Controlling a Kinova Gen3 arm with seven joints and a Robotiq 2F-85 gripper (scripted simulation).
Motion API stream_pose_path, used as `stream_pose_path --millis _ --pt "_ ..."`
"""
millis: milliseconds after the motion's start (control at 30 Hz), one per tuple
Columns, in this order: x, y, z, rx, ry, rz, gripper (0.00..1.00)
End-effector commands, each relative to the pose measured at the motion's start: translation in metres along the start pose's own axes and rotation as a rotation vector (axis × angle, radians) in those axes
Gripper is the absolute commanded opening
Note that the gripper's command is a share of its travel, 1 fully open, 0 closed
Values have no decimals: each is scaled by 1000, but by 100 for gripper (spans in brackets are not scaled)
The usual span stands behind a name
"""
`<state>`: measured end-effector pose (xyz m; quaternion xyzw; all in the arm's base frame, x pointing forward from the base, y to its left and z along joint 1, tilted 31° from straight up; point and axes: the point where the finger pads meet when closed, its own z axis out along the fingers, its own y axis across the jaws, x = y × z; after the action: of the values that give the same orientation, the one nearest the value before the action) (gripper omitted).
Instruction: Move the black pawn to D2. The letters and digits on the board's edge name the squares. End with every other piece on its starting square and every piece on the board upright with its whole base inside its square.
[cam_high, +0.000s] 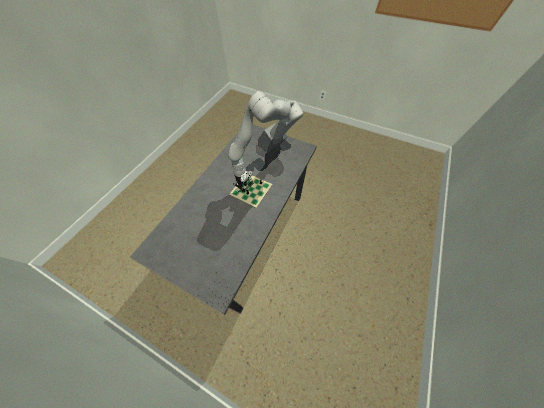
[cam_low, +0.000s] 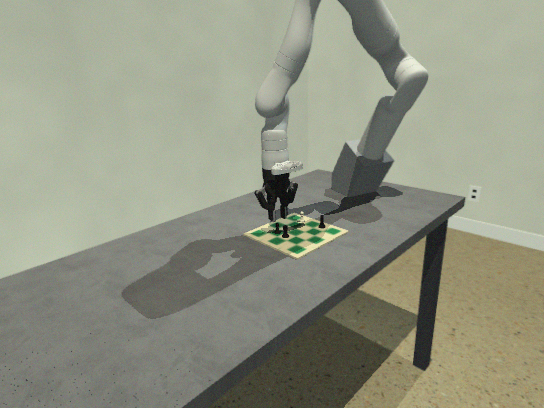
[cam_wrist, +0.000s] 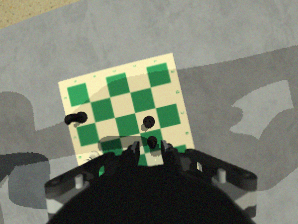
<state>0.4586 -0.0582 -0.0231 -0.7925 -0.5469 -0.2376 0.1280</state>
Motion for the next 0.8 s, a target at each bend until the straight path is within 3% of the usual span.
stream_pose_path --millis 0,767 --pt "-1 4 0 -9 -3 -6 34" --pt "-3 7 0 -9 -3 -5 34"
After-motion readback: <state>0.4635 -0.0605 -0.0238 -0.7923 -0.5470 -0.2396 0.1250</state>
